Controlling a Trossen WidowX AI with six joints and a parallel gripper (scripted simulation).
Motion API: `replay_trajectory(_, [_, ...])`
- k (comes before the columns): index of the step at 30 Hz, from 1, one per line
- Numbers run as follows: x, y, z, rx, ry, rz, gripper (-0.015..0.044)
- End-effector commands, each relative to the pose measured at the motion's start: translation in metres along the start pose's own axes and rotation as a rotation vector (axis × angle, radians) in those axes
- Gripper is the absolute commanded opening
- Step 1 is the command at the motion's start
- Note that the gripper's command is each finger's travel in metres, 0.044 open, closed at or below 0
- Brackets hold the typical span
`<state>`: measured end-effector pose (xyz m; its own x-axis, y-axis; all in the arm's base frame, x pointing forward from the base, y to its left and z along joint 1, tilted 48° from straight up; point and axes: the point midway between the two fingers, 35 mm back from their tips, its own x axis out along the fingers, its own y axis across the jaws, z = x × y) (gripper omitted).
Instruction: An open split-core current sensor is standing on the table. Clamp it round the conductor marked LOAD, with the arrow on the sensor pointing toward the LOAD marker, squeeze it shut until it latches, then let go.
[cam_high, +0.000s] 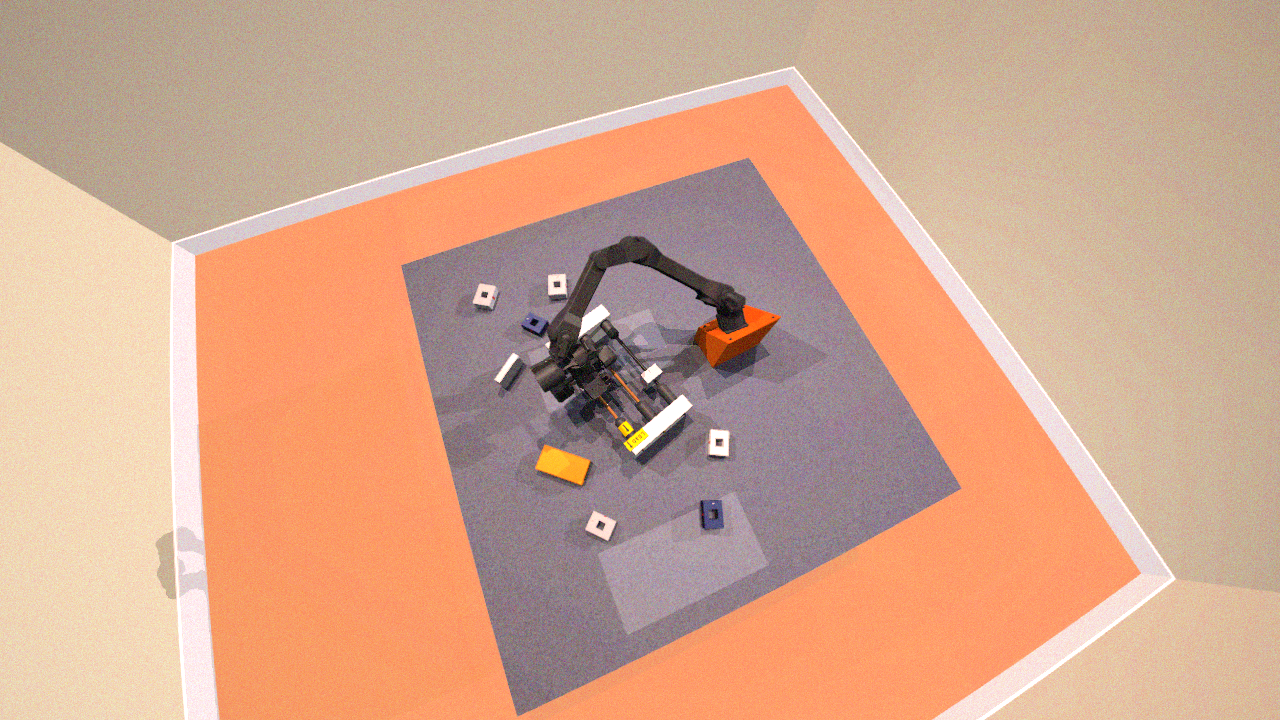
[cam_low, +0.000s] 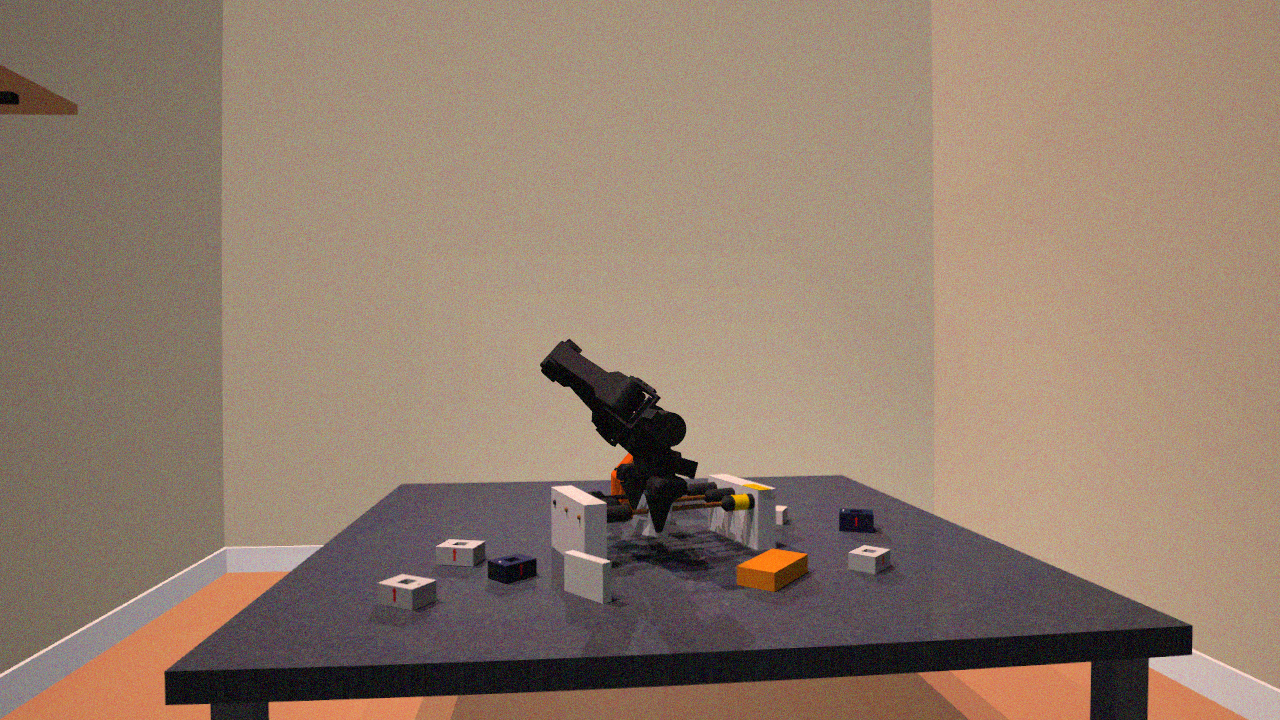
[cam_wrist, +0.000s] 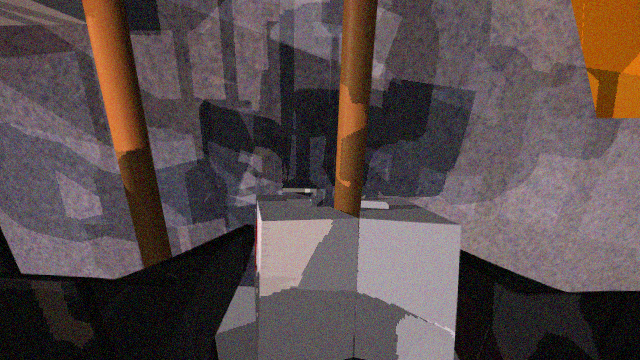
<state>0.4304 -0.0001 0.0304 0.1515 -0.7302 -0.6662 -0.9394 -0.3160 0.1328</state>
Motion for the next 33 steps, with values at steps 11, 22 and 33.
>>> replay_trajectory(11, [-0.0078,-0.0035,0.0085,-0.011,-0.011,-0.019,0.0])
replay_trajectory(22, [-0.0001,0.0,0.0,0.0,0.0,0.0,0.0])
replay_trajectory(33, [-0.0001,0.0,0.0,0.0,0.0,0.0,0.0])
